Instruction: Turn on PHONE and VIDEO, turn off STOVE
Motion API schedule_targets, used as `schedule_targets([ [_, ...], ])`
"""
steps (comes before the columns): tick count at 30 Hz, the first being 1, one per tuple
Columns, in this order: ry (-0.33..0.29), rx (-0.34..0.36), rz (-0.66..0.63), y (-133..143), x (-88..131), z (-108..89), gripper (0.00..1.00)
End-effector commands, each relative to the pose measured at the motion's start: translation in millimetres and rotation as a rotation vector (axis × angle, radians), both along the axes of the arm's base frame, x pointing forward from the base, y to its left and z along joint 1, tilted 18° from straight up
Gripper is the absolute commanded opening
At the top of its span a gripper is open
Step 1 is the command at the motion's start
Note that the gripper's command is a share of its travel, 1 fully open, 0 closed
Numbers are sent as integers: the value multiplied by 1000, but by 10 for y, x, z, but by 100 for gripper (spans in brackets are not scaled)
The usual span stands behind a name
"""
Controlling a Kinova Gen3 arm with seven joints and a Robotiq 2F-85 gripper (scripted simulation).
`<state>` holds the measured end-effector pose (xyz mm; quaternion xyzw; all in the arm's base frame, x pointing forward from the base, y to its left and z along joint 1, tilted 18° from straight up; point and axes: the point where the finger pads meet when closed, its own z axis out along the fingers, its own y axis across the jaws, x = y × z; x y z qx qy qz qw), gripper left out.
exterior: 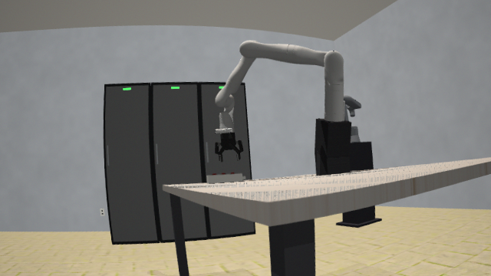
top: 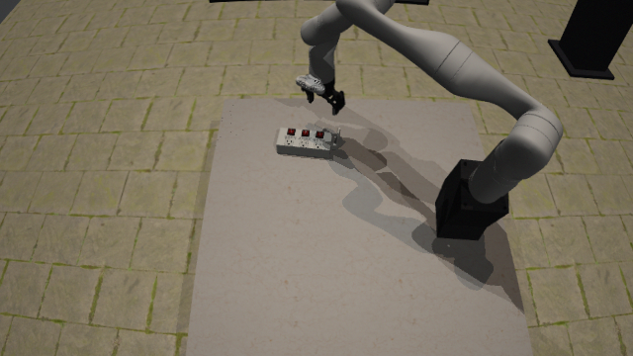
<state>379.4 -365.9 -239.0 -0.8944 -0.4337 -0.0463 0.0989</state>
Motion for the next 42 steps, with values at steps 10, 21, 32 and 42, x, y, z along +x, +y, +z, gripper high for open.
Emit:
schedule_targets([
  [10,-93,87,162,182,344,94,100],
  [21,-100,77,162,151,370,100,100],
  [32,-100,77,162,151,370,100,100],
  [42,-100,77,162,151,370,100,100],
])
